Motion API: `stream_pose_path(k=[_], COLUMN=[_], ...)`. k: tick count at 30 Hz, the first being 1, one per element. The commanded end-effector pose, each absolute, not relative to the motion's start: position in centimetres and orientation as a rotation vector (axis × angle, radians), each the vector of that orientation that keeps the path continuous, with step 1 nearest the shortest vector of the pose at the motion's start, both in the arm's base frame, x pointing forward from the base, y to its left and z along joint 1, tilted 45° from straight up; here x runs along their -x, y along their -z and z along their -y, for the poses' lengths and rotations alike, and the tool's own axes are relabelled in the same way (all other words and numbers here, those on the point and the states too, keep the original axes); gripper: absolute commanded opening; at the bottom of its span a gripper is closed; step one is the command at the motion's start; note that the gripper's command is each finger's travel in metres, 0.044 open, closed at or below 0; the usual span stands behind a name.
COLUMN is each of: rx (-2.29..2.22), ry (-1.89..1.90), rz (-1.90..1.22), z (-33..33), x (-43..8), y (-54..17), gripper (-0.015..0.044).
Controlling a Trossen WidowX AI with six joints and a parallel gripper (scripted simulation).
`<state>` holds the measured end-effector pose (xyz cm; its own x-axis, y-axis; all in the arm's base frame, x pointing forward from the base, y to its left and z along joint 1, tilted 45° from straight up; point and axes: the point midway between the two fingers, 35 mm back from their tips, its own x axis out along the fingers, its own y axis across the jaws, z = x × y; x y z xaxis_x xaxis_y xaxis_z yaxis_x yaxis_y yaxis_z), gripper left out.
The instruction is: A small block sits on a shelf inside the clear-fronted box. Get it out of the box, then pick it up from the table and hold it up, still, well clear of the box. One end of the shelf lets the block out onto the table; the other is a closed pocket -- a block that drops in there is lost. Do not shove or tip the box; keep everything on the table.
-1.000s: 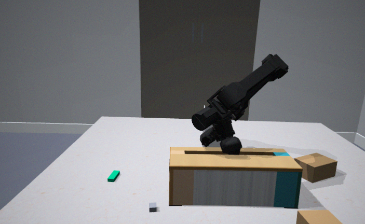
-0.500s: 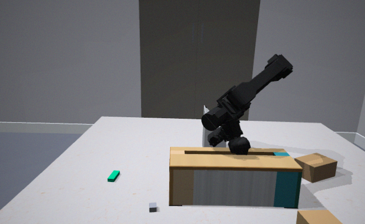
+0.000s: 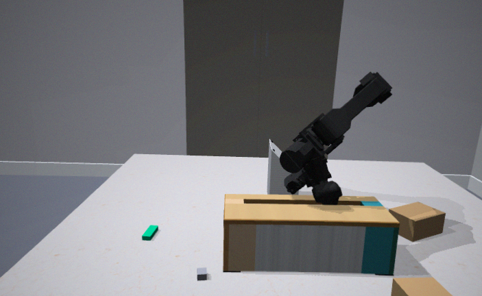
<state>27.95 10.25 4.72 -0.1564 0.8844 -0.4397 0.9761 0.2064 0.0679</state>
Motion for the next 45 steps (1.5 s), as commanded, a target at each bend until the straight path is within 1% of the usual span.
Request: stream_pose_path(k=[1, 27, 30, 36, 40, 42, 44, 45], rx=[-1.732, -1.733, -1.732, -1.732, -1.748, -1.699, -1.555, -1.472], ry=[0.323, 0.322, 0.326, 0.328, 0.323, 0.242, 0.027, -0.083], rz=[-2.112, -2.114, -2.109, -2.106, -2.09, -2.067, -1.993, -1.947], z=[-11.0, -13.8, -12.9, -9.2, -9.3, -9.3, -9.5, -9.6], x=[-27.6, -26.8, -27.1, -27.7, -27.9, -27.8, -27.4, -27.2], y=[-5.2, -8.1, -8.8, -12.2, -12.1, -12.2, -12.5, -12.7], gripper=[0.04, 0.04, 0.04, 0.04, 0.04, 0.0347, 0.0295, 0.0285])
